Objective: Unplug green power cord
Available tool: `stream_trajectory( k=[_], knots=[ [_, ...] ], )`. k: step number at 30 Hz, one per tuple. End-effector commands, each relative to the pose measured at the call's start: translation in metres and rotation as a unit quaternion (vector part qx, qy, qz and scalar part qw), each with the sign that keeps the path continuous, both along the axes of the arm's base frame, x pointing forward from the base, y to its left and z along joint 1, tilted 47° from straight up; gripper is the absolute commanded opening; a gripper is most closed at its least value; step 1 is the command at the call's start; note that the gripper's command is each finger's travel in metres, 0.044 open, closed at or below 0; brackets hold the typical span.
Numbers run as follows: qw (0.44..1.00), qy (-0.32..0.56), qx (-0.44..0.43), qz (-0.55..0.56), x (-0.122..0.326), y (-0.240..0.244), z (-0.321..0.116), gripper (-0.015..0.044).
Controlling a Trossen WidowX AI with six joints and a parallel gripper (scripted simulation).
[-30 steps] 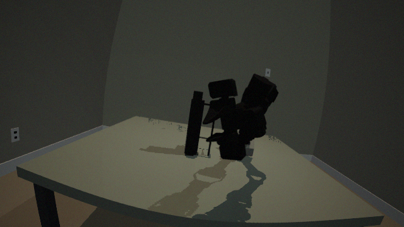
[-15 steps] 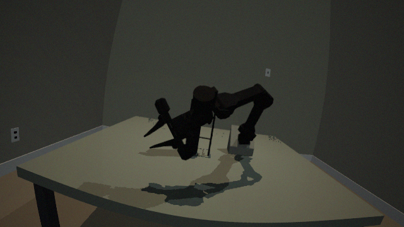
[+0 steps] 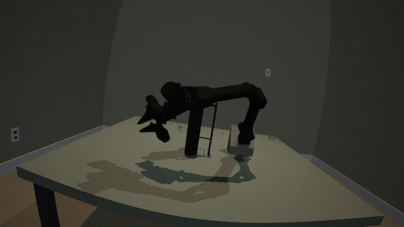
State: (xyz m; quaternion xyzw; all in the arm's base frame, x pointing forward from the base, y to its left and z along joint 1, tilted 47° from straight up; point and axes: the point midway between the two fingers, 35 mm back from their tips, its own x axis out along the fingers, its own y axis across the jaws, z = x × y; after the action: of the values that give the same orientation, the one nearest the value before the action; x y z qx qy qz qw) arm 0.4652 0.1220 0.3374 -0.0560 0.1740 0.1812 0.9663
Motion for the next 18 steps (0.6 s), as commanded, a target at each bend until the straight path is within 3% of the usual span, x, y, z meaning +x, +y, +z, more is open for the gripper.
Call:
stream_trajectory(
  k=[1, 18],
  knots=[
    [0.993, 0.084, 0.051, -0.058, 0.008, -0.043, -0.043, 0.016],
    [0.881, 0.342, 0.205, -0.256, -0.025, -0.174, -0.176, 0.016]
  ],
)
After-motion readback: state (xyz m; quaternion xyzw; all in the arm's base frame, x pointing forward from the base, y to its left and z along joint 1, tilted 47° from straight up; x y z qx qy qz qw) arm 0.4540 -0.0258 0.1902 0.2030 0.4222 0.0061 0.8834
